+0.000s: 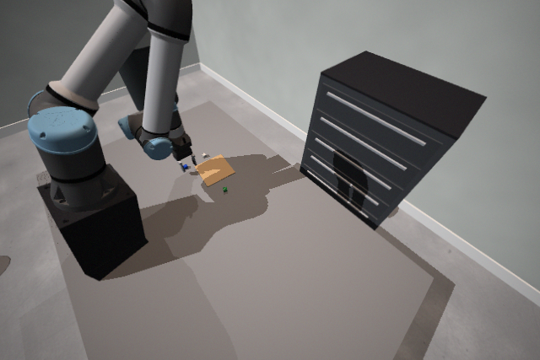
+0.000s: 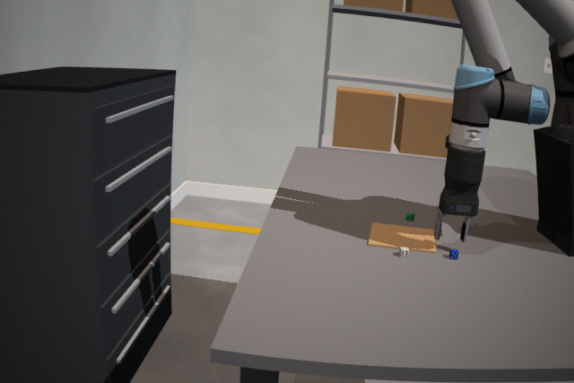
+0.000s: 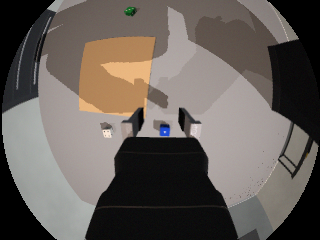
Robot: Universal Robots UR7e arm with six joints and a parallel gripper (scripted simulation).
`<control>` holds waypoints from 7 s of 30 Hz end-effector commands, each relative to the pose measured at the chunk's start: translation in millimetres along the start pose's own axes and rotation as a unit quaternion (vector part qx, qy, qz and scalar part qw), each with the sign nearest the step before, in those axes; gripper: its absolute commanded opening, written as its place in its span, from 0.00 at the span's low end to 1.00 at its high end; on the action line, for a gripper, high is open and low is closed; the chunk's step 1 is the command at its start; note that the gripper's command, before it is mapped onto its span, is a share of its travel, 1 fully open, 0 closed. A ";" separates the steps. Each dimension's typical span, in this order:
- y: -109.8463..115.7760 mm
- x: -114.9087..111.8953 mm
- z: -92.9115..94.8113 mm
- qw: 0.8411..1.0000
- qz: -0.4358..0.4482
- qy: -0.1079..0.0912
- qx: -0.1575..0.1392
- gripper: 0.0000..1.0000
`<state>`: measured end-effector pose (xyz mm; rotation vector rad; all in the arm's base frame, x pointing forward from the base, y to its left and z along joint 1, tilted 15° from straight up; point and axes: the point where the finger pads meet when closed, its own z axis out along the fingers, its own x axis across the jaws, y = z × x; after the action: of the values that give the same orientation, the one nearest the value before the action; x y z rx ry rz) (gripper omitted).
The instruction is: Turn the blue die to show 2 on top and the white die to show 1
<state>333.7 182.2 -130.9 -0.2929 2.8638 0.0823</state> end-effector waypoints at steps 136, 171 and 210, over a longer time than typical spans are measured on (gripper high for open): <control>28.1 -98.0 -0.5 1.000 0.000 -0.001 0.000 1.00; 28.1 -97.9 -85.7 1.000 0.000 -0.001 0.000 1.00; 31.7 -22.9 -106.2 1.000 0.012 0.000 0.000 1.00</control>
<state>362.9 215.2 -6.3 -0.2766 2.8623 0.0843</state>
